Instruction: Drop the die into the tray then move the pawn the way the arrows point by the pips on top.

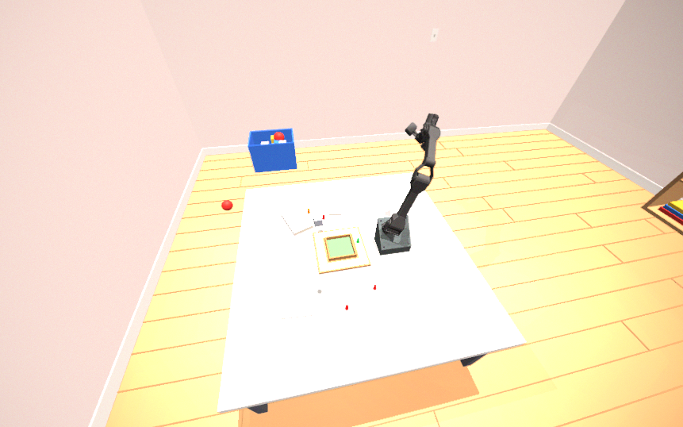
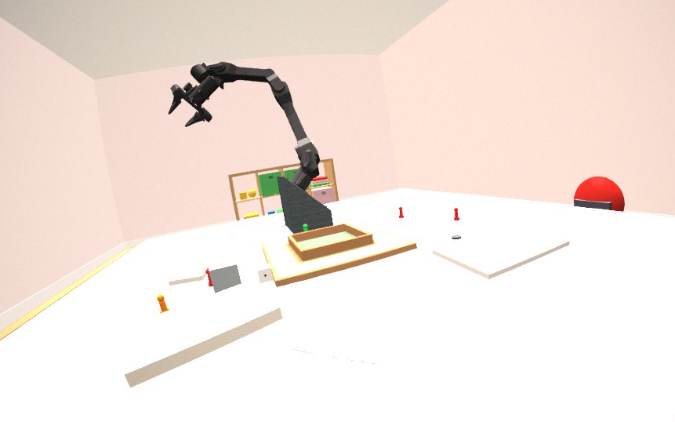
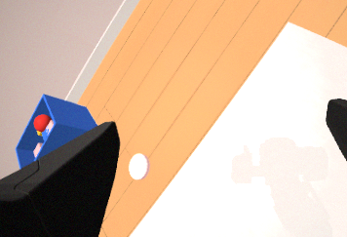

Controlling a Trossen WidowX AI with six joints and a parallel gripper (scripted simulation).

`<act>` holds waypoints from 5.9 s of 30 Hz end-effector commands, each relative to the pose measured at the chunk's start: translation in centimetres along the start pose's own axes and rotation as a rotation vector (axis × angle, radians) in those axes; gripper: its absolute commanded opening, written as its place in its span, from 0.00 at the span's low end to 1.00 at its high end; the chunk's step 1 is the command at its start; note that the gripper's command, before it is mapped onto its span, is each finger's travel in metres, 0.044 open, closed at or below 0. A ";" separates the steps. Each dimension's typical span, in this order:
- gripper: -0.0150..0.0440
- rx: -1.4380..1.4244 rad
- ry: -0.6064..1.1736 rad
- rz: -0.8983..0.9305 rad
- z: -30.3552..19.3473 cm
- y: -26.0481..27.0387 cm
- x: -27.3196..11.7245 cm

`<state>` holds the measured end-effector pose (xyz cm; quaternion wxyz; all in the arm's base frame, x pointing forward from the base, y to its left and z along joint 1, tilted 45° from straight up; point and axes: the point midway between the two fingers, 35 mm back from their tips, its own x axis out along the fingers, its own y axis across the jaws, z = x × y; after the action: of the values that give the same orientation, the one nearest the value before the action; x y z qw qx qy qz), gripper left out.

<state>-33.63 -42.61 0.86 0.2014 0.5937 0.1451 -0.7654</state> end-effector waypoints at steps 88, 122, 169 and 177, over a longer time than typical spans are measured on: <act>0.72 -2.285 1.054 0.692 -77.3 6.6 -2.5; 0.25 -2.288 1.047 0.689 -69.8 13.2 -9.9; 0.25 -1.080 1.014 -0.109 -69.7 -1.1 -16.6; 0.25 -0.880 0.985 -0.219 -69.1 -3.8 -17.1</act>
<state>27.48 -5.75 -0.22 0.2801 0.7092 0.5858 -0.2746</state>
